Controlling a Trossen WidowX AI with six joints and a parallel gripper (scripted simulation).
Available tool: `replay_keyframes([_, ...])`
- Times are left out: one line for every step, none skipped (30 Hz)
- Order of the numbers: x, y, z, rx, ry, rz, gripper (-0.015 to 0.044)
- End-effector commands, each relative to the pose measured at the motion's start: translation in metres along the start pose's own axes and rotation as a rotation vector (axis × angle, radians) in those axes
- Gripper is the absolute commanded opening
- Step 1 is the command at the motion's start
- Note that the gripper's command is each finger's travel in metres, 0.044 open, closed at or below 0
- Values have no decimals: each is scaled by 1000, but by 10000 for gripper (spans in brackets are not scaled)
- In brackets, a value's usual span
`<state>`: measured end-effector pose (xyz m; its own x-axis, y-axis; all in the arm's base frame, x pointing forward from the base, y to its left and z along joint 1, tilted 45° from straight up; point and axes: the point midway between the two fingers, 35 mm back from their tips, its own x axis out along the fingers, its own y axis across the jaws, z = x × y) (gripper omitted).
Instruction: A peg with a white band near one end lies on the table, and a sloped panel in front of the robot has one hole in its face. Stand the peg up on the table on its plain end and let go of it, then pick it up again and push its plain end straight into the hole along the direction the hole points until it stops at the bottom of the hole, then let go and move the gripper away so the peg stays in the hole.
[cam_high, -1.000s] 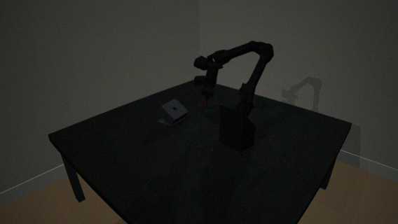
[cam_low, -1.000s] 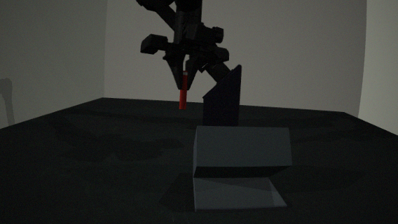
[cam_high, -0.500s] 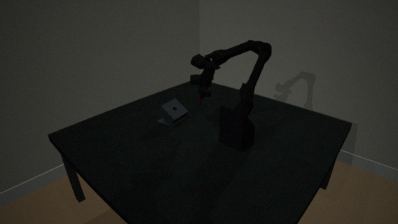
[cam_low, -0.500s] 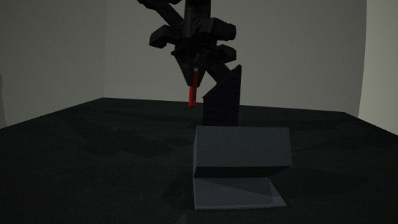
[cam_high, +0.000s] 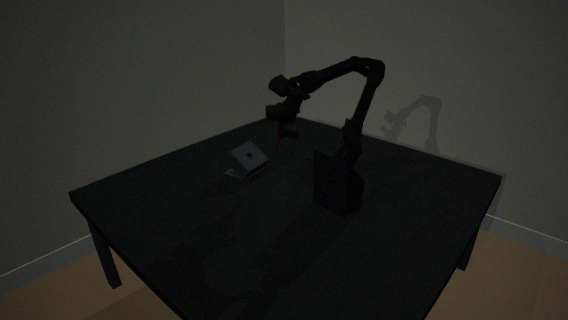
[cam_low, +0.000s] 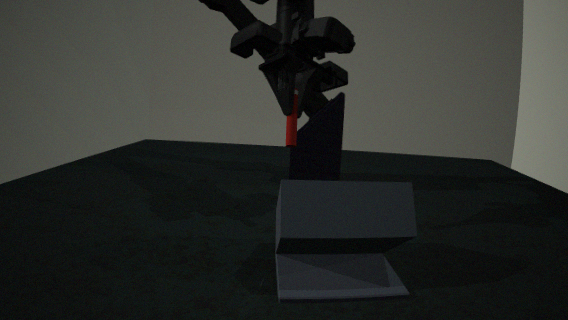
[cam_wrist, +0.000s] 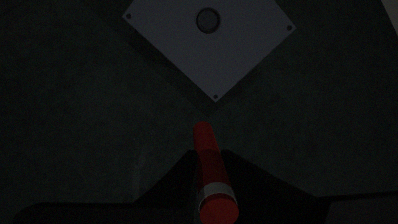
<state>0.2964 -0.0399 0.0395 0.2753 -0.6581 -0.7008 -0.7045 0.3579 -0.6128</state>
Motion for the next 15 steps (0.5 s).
replay_keyframes([0, 2, 10, -56, -20, -15, 0])
replay_keyframes([0, 3, 12, -65, -25, -19, 0])
replay_keyframes([-1, 3, 14, -75, -30, -23, 0])
replay_keyframes([-1, 3, 16, -85, -35, -27, 0])
replay_keyframes([-1, 3, 18, -94, -40, -32, 0])
replay_keyframes([-2, 3, 20, -104, -45, -36, 0])
replay_keyframes([-2, 3, 21, -114, -49, -40, 0])
replay_keyframes([-3, 4, 23, -123, -54, -45, 0])
replay_keyframes([-3, 4, 25, -133, -59, -49, 0])
replay_keyframes([-3, 4, 27, -142, -64, -54, 0])
replay_keyframes([-4, 4, 29, -152, -68, -58, 0])
replay_keyframes([-4, 5, 31, -162, -73, -63, 0])
replay_keyframes([-5, 5, 33, -171, -78, -67, 0])
replay_keyframes([-5, 5, 35, -181, -82, -72, 0])
replay_keyframes([-6, 5, 37, -190, -87, -76, 0])
